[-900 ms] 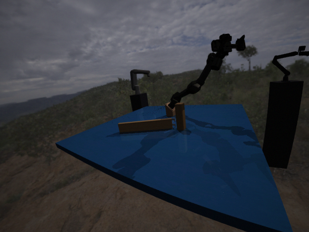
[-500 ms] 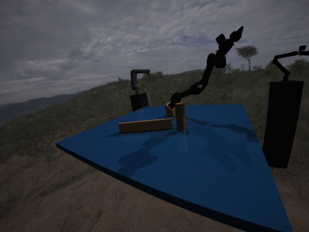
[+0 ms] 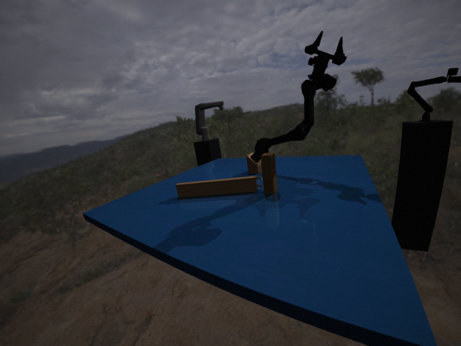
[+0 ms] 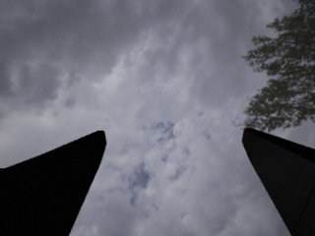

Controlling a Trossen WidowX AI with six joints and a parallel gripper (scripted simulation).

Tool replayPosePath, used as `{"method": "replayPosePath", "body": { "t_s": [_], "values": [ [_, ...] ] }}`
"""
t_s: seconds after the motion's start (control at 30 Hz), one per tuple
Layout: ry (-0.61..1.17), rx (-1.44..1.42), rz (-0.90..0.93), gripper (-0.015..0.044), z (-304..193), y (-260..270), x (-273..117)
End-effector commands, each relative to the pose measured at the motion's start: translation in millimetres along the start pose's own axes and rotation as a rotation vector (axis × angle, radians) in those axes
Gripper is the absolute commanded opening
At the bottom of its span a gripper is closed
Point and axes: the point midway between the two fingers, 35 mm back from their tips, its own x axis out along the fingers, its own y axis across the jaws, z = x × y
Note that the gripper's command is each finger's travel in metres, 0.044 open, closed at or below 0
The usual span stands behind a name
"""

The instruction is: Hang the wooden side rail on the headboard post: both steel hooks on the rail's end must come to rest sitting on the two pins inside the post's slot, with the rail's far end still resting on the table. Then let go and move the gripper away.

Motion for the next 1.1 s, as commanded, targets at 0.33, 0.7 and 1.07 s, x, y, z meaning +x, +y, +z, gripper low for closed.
{"method": "replayPosePath", "body": {
  "t_s": [0.33,0.7,1.07],
  "values": [
    [0.008,1.405,0.397,0.0440,59.4,141.2,-30.6],
    [0.136,2.431,0.891,0.0440,176.6,193.4,-74.0],
    [0.679,3.153,1.762,0.0440,304.8,179.8,-146.9]
  ]
}}
